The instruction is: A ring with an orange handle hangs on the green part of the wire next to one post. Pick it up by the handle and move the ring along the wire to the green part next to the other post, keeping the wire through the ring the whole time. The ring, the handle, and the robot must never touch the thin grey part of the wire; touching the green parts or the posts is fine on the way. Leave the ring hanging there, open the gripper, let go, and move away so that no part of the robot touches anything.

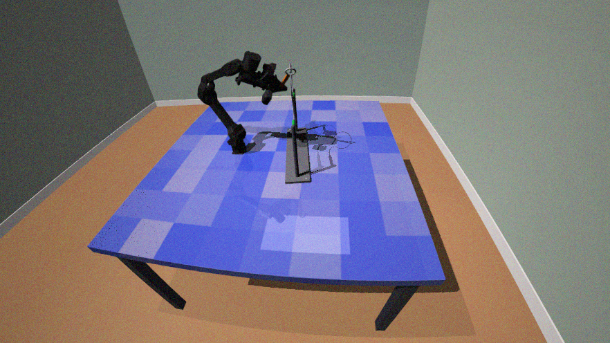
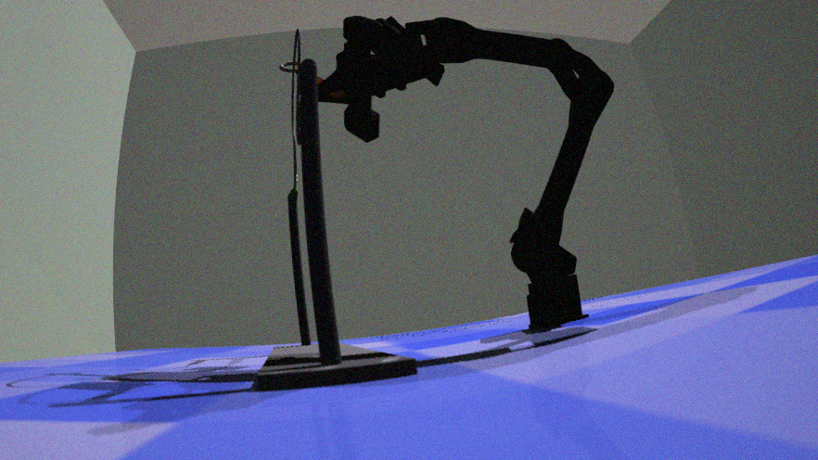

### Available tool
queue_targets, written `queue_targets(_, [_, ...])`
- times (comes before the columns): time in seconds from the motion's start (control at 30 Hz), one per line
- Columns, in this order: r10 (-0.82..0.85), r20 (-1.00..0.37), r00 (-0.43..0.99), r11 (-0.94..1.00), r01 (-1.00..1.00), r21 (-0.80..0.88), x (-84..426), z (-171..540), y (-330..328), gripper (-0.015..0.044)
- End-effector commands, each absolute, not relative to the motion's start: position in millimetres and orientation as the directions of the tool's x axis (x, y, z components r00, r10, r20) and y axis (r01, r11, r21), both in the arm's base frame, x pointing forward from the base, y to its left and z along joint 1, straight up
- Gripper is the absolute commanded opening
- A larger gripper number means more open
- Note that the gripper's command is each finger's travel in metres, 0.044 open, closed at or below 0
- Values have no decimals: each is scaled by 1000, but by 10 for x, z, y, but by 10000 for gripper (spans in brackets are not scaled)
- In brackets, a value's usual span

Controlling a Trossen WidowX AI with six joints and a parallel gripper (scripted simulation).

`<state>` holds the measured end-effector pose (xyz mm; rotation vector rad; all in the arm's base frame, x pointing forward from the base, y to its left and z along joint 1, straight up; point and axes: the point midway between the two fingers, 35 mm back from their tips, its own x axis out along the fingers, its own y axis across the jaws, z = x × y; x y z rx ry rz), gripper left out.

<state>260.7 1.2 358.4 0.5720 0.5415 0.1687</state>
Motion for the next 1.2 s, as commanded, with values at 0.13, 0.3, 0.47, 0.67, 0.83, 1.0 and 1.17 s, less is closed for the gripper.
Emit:
queue_targets(0.13, [242, -456, 856, 890, -8, 457, 2606, 3569, -19, -150])
queue_targets(0.3, [212, -463, 861, 916, -11, 400, 2608, 3559, -35, -150])
queue_targets(0.47, [182, -467, 865, 940, -13, 342, 2610, 3551, -51, -150])
queue_targets(0.67, [145, -470, 870, 963, -14, 271, 2613, 3542, -72, -150])
queue_targets(0.83, [115, -471, 875, 978, -15, 210, 2615, 3536, -89, -150])
queue_targets(1.0, [84, -469, 879, 989, -16, 148, 2617, 3532, -107, -150])
queue_targets(1.17, [54, -465, 883, 996, -16, 86, 2620, 3528, -126, -150])
